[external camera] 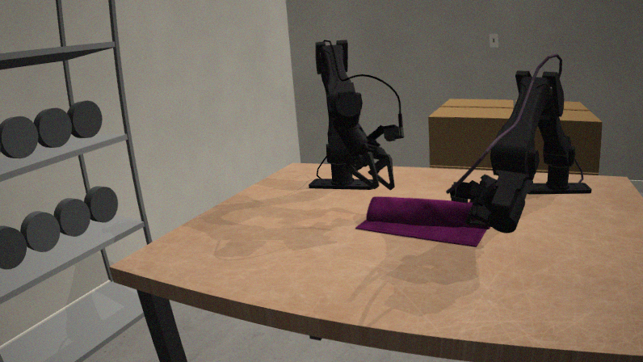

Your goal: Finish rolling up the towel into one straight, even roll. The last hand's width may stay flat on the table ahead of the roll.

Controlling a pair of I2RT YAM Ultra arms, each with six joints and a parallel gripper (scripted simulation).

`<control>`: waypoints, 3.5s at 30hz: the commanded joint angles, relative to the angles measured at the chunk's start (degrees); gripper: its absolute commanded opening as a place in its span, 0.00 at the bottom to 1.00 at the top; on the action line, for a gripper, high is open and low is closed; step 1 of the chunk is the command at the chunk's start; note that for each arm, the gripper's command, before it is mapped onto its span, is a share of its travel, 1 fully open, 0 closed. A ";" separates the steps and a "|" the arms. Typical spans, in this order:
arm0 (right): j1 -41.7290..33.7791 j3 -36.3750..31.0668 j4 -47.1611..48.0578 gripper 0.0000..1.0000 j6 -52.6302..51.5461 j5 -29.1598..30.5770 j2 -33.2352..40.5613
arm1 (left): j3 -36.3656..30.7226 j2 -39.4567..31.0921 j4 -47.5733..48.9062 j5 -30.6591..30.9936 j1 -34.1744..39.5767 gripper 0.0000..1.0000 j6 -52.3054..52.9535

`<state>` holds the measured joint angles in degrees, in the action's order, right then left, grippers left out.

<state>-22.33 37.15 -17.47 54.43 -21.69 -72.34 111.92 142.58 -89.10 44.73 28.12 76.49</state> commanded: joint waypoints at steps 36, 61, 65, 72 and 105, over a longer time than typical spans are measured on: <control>0.15 -4.43 18.17 0.60 3.56 -2.99 -13.47 | 1.31 0.75 -0.90 0.40 -0.23 0.36 1.20; 0.15 -4.43 18.18 0.38 3.56 -2.99 -13.48 | 1.31 0.75 -0.90 0.40 -0.23 0.36 1.20; 0.15 -4.42 18.18 0.36 3.56 -2.99 -13.49 | 1.31 0.75 -0.90 0.40 -0.23 0.36 1.20; 0.15 -4.42 18.19 0.36 3.56 -2.99 -13.50 | 1.10 0.18 -0.90 0.43 -0.24 0.53 0.95; 4.38 8.99 -2.28 0.36 1.84 -12.08 -20.86 | 3.46 -7.08 -0.90 -0.87 -6.89 0.85 -1.33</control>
<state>-19.05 42.39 -13.34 57.32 -29.58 -91.35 113.69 137.86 -90.00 43.51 21.41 75.68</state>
